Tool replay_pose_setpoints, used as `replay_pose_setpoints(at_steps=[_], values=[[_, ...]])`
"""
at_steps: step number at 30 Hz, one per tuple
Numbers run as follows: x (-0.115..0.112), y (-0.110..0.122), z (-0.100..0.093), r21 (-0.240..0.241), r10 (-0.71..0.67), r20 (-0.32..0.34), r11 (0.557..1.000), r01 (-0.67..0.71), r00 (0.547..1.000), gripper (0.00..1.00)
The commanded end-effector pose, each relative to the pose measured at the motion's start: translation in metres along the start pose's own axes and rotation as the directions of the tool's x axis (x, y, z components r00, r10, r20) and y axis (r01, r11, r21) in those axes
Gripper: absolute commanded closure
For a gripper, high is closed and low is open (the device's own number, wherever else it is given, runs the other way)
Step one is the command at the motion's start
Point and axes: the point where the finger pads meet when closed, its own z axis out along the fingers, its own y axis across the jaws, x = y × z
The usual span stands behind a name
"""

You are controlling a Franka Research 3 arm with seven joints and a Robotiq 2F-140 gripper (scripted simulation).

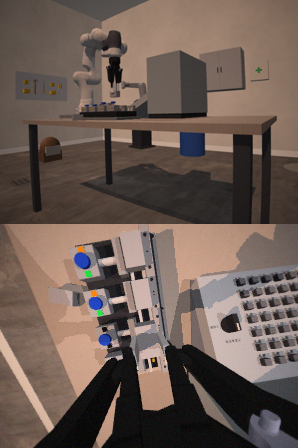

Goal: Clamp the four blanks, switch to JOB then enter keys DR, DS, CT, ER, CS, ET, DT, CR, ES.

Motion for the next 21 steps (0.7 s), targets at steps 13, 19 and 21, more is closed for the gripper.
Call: replay_pose_setpoints(at_steps=[13, 19, 21], values=[[-0.004, 0.0, 0.023, 0.005, 0.001, 0.01, 1.0, -0.001, 1.0, 1.0], [-0.004, 0.0, 0.03, 0.005, 0.001, 0.01, 1.0, -0.001, 1.0, 1.0], [-0.004, 0.0, 0.034, 0.005, 0.001, 0.01, 1.0, -0.001, 1.0, 1.0]])
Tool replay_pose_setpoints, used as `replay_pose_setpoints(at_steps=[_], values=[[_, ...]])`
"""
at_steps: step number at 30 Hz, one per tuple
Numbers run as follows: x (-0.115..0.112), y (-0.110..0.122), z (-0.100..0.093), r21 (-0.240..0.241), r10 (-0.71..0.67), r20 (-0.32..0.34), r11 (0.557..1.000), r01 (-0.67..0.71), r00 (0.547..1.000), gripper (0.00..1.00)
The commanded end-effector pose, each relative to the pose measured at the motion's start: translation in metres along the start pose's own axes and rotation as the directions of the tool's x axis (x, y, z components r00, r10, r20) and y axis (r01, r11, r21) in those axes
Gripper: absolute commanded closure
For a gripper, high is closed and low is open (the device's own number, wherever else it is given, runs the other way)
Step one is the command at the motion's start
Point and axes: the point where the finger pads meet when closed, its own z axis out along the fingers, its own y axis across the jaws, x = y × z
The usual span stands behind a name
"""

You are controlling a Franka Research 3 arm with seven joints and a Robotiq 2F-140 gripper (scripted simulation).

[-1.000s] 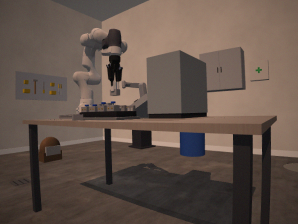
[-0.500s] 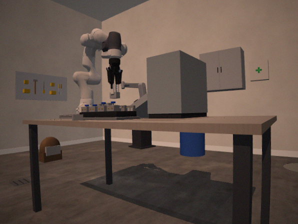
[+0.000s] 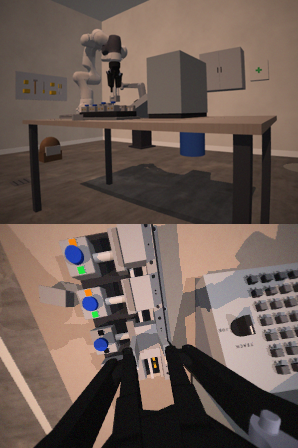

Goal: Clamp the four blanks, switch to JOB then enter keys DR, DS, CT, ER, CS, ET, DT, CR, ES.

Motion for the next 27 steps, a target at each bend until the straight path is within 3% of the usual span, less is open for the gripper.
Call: replay_pose_setpoints(at_steps=[1, 27], values=[[-0.004, 0.001, 0.005, 0.003, 0.0, 0.011, 1.0, 0.0, 1.0, 1.0], [-0.004, 0.001, 0.027, 0.003, 0.0, 0.011, 1.0, 0.0, 1.0, 1.0]])
